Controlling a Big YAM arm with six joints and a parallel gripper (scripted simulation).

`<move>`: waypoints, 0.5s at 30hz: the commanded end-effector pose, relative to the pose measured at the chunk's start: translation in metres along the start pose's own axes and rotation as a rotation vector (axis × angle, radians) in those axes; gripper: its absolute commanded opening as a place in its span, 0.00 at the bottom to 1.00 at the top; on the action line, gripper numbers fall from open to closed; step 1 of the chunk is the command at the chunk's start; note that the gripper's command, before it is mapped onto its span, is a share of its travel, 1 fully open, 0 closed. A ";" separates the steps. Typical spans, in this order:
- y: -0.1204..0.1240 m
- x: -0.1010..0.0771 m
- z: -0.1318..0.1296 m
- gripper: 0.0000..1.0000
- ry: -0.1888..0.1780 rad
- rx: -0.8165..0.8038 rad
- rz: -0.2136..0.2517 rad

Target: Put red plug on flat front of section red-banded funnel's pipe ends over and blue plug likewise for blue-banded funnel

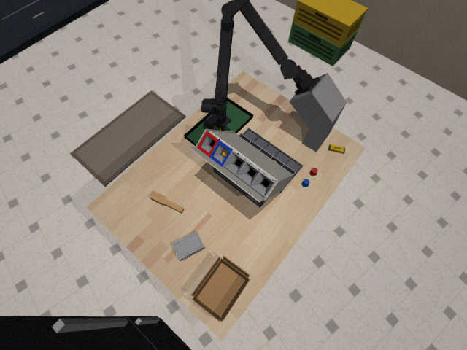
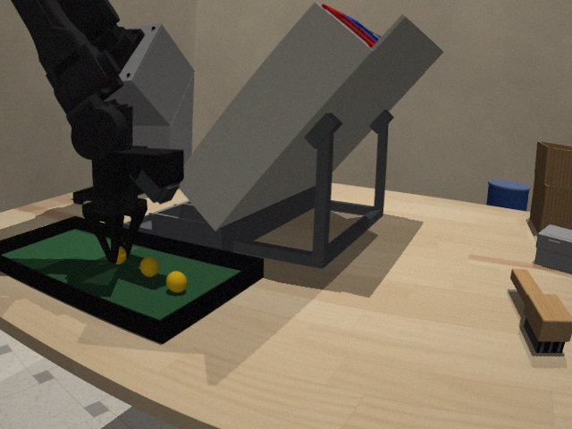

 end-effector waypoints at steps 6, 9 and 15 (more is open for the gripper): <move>-0.003 -0.049 -0.002 0.00 0.006 0.006 -0.010; -0.003 -0.077 -0.001 0.00 0.006 0.006 -0.010; -0.002 -0.133 0.000 0.00 0.006 0.006 -0.010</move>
Point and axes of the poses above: the point where the finger pads meet when closed, its own x axis out along the fingers, its own z axis across the jaws, y = z × x, the point moved 2 cm from there along -x, back along the fingers, and after that the axes turned 11 degrees about x, right-handed, at the moved point
